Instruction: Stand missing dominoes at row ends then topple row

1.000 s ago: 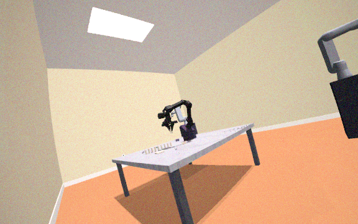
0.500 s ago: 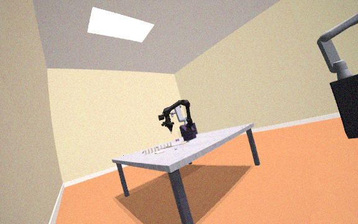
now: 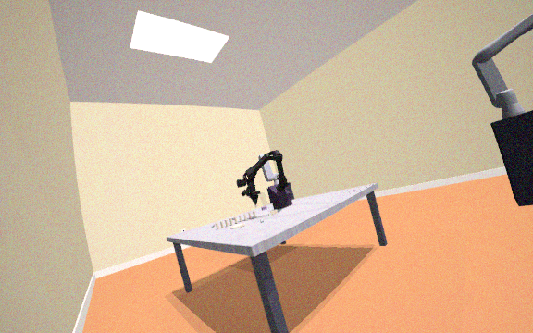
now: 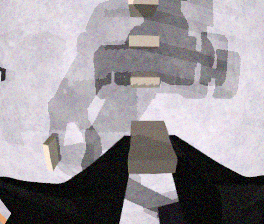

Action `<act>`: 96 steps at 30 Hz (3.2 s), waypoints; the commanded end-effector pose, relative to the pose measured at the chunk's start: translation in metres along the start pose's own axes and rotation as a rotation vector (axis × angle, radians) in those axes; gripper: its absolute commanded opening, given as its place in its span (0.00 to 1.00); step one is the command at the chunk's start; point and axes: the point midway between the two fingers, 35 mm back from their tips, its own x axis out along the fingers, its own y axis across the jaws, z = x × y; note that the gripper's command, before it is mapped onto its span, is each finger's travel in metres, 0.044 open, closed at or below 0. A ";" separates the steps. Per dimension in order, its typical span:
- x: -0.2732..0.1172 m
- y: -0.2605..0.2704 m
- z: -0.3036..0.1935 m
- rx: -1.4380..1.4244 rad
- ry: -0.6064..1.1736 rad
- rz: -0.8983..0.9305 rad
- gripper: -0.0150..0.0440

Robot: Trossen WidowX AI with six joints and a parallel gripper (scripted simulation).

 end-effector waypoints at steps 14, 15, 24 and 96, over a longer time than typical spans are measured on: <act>0.068 0.002 -0.011 0.010 0.014 0.019 0.44; 0.068 0.002 -0.011 0.010 0.014 0.019 0.44; 0.068 0.002 -0.011 0.010 0.014 0.019 0.52; 0.078 0.136 -0.060 0.141 0.018 0.024 1.00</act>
